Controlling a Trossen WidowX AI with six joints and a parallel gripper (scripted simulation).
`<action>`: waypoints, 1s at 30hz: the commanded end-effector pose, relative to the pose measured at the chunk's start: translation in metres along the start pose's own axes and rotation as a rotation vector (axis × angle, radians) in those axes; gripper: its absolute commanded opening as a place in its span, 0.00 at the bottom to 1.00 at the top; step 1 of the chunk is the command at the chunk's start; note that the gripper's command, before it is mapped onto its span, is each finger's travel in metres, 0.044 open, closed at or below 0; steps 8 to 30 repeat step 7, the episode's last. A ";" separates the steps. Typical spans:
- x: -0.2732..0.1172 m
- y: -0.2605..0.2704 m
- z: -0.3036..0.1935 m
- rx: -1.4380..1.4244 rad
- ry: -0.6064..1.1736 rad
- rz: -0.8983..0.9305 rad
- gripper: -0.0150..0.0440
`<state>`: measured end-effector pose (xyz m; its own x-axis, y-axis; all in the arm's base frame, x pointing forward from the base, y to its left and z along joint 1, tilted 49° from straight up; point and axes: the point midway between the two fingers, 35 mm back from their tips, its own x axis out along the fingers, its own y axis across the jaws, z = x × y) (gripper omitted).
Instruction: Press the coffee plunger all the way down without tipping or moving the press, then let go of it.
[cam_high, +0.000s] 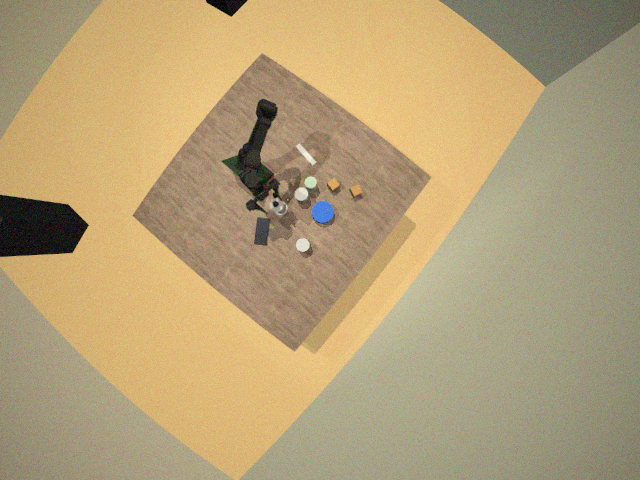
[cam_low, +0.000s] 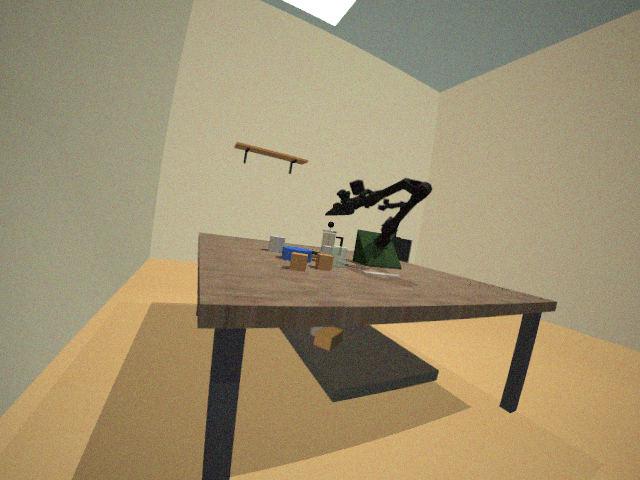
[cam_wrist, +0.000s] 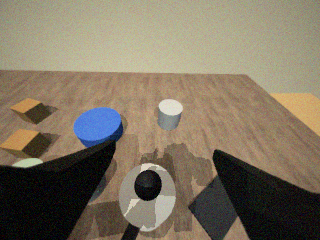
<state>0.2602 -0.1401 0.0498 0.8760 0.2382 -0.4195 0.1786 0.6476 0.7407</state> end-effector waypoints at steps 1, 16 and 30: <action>-0.029 0.012 0.024 -0.015 -0.019 0.017 1.00; -0.029 0.012 0.023 -0.015 -0.019 0.017 1.00; -0.029 0.012 0.023 -0.015 -0.019 0.017 1.00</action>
